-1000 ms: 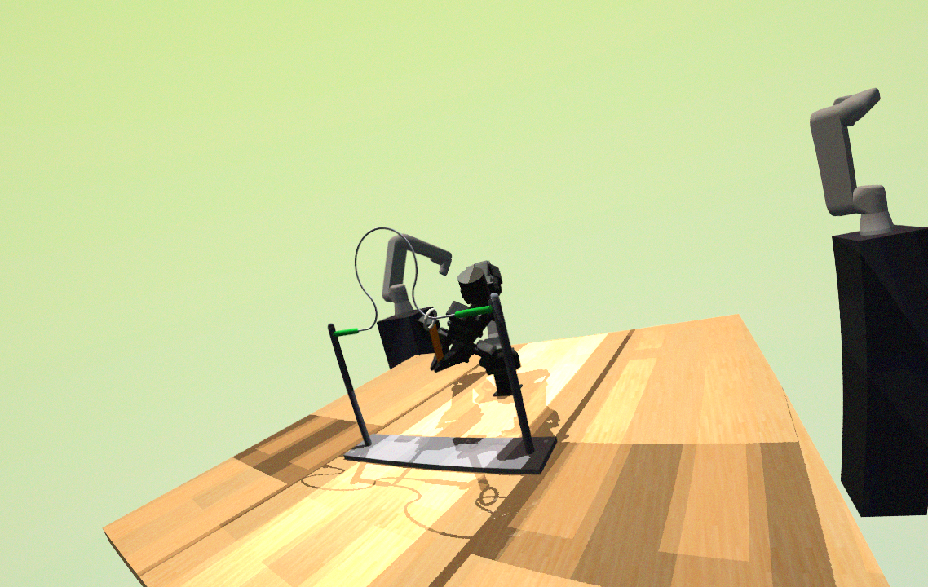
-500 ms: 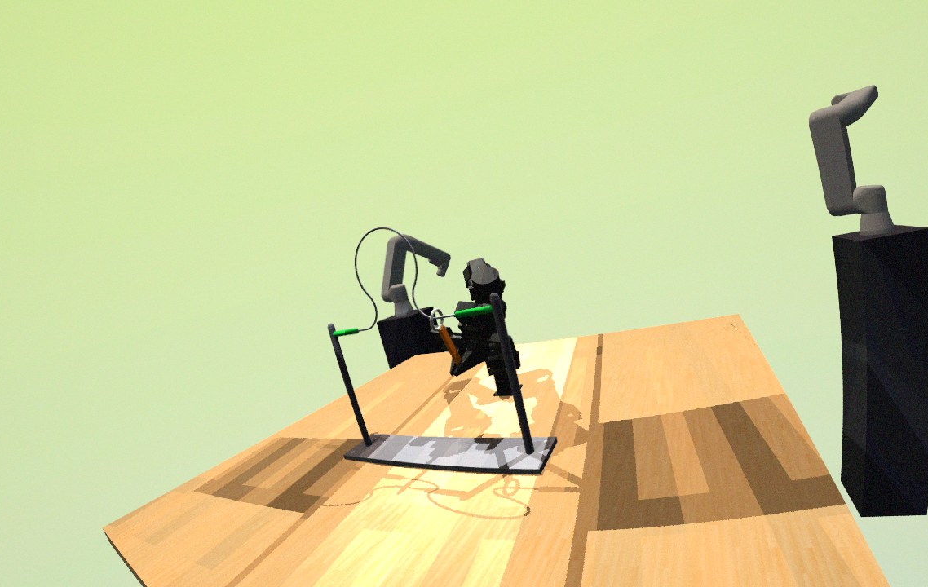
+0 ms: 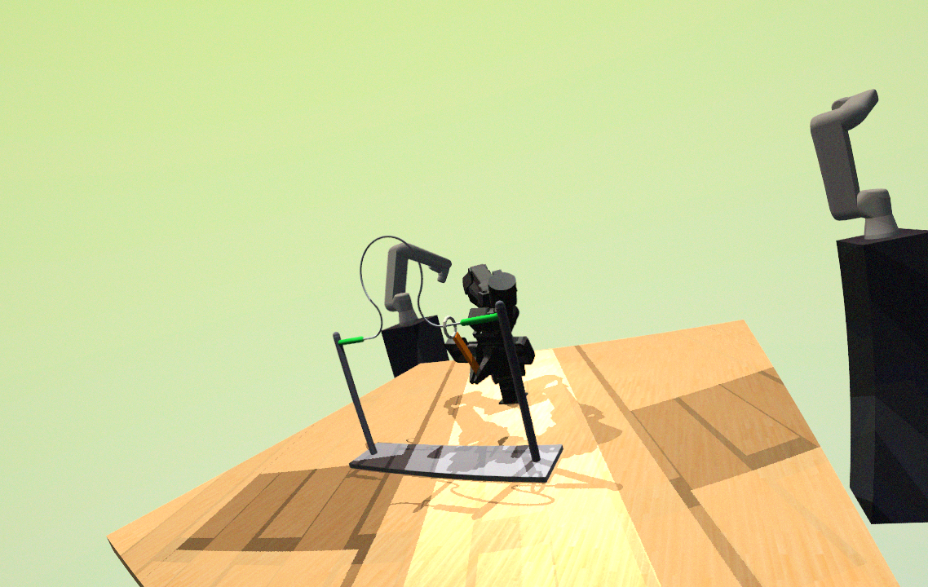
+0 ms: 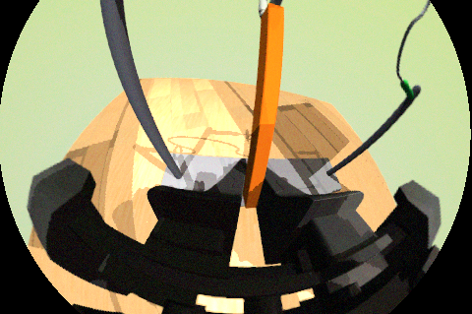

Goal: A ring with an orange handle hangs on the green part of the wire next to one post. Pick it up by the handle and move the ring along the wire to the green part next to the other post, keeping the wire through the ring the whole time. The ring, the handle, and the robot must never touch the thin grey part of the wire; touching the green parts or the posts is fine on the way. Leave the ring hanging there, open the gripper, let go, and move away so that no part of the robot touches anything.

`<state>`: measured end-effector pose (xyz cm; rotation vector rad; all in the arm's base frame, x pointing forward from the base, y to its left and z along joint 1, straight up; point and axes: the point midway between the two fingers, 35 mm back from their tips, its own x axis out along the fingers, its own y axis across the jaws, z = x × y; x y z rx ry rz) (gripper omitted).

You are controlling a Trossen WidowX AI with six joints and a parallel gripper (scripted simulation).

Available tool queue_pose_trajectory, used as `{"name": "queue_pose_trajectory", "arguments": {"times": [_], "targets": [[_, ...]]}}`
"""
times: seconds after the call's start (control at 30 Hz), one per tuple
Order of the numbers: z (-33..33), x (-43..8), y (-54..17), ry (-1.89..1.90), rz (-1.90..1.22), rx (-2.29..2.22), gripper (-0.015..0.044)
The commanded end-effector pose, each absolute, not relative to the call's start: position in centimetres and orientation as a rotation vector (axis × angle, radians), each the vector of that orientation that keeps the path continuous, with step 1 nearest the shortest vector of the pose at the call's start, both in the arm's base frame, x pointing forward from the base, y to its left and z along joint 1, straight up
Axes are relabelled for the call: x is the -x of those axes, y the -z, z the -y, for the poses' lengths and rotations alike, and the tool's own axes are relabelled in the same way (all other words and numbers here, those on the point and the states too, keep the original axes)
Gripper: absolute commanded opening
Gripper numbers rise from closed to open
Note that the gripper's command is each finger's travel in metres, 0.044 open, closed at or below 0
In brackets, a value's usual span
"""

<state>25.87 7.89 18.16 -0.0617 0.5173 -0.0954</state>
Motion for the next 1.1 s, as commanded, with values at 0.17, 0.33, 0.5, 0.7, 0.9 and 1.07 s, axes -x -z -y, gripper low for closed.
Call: {"name": "queue_pose_trajectory", "arguments": {"times": [0.17,0.33,0.5,0.7,0.9,1.07], "targets": [[-9.1,-25.9,-18.5,0.094,-0.511,0.033,-0.0150],[-9.7,-25.9,-18.5,0.093,-0.511,0.030,-0.0150],[-10.2,-25.9,-18.5,0.093,-0.510,0.029,-0.0150],[-10.8,-25.9,-18.5,0.093,-0.509,0.029,-0.0150],[-11.4,-25.8,-18.5,0.093,-0.509,0.028,-0.0150],[-11.9,-25.8,-18.5,0.092,-0.508,0.028,-0.0150]]}}
